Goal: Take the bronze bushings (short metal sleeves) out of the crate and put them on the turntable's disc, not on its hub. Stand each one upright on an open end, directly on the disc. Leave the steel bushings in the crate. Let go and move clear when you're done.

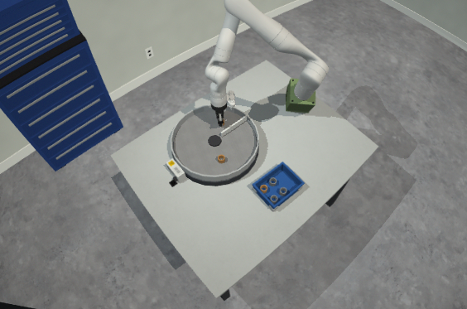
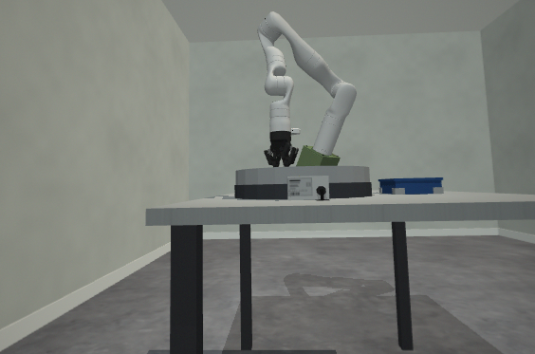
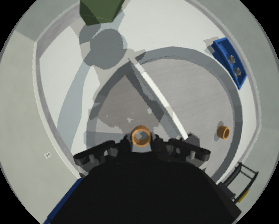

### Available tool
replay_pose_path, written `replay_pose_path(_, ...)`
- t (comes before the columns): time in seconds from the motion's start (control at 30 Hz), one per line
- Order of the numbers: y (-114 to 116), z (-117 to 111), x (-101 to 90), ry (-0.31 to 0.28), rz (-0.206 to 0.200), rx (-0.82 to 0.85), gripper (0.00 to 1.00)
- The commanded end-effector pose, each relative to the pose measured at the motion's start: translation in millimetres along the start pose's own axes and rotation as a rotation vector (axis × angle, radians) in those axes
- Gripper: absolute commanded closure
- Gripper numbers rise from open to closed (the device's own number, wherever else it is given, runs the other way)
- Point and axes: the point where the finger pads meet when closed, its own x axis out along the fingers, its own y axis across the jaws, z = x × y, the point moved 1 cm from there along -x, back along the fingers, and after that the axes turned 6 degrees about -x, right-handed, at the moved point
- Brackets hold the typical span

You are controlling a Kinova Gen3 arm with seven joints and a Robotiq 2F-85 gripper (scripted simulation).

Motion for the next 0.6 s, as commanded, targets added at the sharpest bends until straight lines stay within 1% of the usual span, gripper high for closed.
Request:
replay_pose_path(0.0, -0.3, 0.5, -0.5, -0.001, -0.001, 0.0, 1.0)
replay_pose_path(0.47, -0.3, 0.5, -0.5, -0.001, -0.001, 0.0, 1.0)
replay_pose_path(0.5, -0.3, 0.5, -0.5, -0.001, -0.001, 0.0, 0.6)
replay_pose_path(0.57, -0.3, 0.5, -0.5, -0.001, -0.001, 0.0, 0.6)
